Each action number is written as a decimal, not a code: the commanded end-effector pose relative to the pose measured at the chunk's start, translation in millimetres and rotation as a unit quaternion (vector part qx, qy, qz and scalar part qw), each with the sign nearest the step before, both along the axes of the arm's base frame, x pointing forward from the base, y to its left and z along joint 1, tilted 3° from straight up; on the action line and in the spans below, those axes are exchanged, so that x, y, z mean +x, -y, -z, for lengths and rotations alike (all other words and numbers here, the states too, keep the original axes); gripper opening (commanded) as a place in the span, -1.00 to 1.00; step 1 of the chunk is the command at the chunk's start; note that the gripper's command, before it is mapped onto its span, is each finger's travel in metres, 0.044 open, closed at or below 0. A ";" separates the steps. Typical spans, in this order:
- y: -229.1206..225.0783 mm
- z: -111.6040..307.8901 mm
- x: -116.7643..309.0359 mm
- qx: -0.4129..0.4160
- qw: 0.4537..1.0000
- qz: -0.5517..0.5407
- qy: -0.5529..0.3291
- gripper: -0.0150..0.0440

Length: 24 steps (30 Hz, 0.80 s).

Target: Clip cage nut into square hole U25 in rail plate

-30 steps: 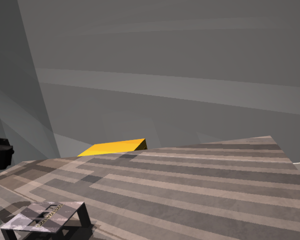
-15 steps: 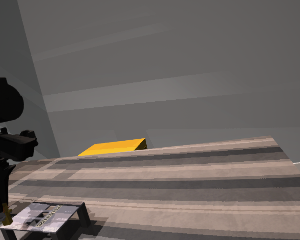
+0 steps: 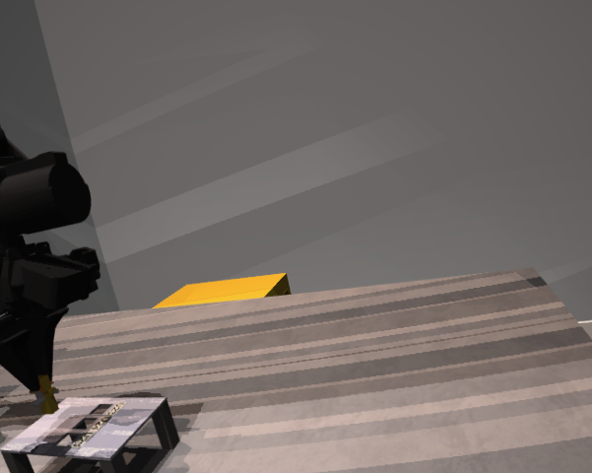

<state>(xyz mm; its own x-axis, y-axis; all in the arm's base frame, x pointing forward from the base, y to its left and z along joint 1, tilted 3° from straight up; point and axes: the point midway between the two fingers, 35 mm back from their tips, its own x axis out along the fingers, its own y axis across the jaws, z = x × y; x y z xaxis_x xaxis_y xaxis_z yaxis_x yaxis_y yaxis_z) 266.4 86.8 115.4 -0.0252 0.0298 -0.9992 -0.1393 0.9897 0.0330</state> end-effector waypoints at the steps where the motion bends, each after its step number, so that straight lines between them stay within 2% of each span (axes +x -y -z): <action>1: -3.1 -0.2 -1.7 0.000 1.000 0.015 -0.002 -0.37; 24: -4.7 25.4 -1.9 0.008 1.000 0.015 -0.011 -0.37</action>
<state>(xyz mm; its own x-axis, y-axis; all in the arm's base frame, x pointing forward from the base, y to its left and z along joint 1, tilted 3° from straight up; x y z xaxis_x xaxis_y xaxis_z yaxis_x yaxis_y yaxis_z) 264.4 91.1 91.7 -0.0456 0.0427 -0.9980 -0.1097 0.9928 0.0475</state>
